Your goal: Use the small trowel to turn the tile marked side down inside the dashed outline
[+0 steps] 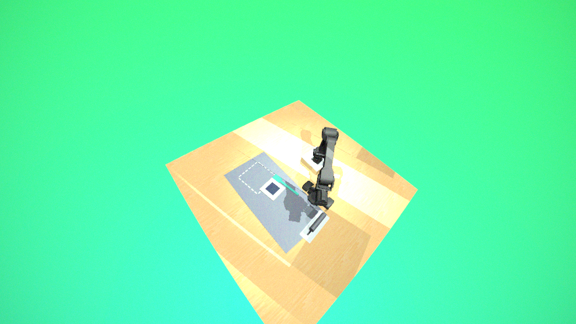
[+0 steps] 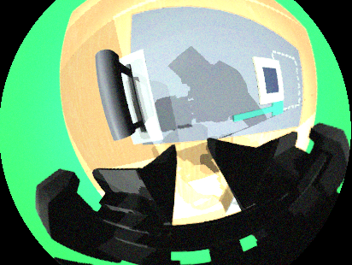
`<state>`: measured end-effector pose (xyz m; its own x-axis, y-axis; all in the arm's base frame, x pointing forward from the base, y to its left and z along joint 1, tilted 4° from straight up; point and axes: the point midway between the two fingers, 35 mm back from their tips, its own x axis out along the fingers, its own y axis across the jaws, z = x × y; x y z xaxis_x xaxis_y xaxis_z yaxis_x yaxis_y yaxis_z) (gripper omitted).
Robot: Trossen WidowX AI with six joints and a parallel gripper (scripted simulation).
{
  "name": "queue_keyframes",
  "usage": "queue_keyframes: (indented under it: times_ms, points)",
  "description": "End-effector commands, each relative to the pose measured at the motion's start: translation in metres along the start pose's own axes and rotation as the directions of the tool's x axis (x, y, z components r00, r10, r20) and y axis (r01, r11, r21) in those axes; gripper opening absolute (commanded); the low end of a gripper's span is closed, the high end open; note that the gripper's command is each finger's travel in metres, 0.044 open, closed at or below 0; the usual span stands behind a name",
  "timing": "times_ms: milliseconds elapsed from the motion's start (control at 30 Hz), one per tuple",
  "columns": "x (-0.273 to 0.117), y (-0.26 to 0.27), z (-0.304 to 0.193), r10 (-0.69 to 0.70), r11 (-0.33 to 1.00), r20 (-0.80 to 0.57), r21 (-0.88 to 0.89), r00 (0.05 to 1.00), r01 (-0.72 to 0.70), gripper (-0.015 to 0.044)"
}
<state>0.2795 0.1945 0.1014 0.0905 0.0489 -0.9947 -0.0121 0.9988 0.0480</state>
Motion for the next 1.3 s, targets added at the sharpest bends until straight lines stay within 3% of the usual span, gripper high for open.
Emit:
queue_keyframes:
  times_ms: [0, 500, 1267]
  points:
    - [-0.007, 0.018, 0.019, 0.003, 1.0, 0.003, -0.003, 1.0, -0.003, 0.027]
    - [-0.025, 0.089, 0.081, 0.011, 1.0, 0.004, -0.025, 1.0, -0.011, 0.027]
    - [0.009, 0.091, 0.082, 0.011, 1.0, 0.004, -0.025, 1.0, -0.011, 0.027]
